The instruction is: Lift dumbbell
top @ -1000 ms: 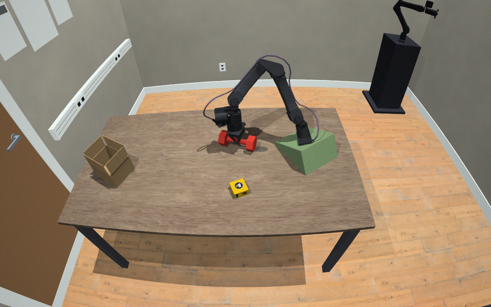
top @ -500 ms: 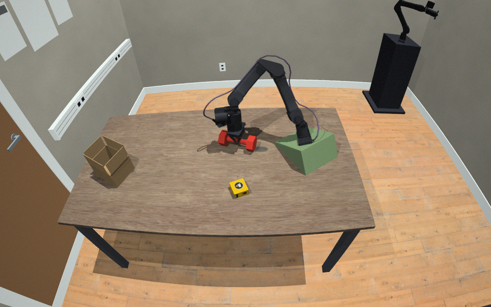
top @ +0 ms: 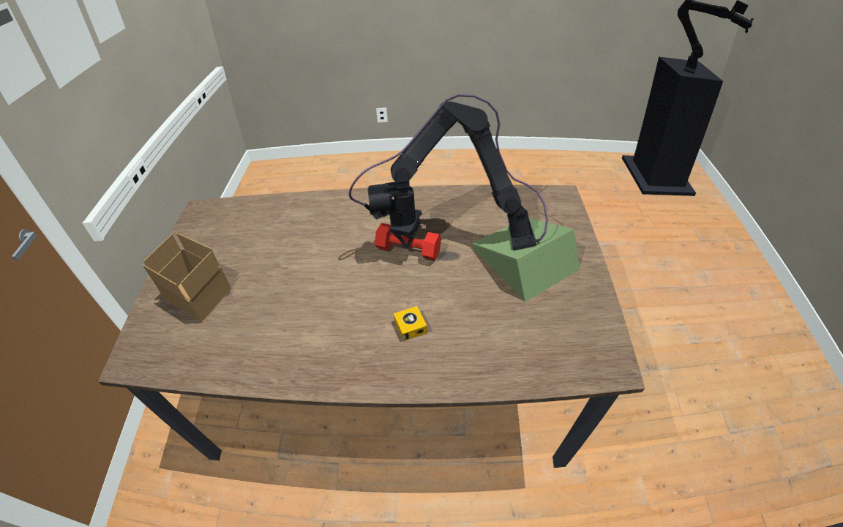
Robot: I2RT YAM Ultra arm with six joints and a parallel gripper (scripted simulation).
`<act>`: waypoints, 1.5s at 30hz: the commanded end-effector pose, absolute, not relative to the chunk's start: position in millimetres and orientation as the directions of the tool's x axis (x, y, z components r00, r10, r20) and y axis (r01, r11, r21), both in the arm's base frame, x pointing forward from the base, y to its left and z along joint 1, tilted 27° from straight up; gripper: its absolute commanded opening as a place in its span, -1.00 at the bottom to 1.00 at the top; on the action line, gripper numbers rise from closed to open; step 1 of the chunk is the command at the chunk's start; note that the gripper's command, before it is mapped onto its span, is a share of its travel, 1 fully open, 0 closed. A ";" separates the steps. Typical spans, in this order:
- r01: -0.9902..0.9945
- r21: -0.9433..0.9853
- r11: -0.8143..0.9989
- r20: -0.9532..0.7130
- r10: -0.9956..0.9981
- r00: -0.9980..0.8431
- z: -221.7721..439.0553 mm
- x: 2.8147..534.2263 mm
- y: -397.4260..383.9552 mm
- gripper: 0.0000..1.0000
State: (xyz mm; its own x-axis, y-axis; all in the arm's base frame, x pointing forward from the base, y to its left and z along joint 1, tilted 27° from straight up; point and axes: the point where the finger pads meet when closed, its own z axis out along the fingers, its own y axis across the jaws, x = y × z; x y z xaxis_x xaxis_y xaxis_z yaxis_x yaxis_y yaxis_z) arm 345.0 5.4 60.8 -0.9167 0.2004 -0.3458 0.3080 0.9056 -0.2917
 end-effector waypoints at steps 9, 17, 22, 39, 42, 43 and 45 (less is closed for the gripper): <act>0.312 -0.277 0.909 -0.388 0.191 -0.901 92.0 346.9 17.2 -1.00; 0.312 -0.276 0.909 -0.388 0.192 -0.901 103.2 343.1 21.9 -1.00; 0.312 -0.275 0.909 -0.388 0.192 -0.902 114.2 339.2 26.5 -1.00; 0.312 -0.274 0.910 -0.387 0.193 -0.902 149.2 327.1 40.9 -1.00; 0.312 -0.273 0.910 -0.387 0.193 -0.902 155.0 325.1 43.2 -1.00; 0.312 -0.273 0.910 -0.387 0.193 -0.902 156.7 324.5 43.9 -1.00; 0.312 -0.273 0.910 -0.387 0.193 -0.902 158.4 323.9 44.6 -1.00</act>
State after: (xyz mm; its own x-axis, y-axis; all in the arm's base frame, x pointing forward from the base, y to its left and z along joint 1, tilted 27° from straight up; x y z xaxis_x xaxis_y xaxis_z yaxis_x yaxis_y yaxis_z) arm 322.4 33.0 122.8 -0.9253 0.2015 -0.3211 0.3036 0.9013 -0.3090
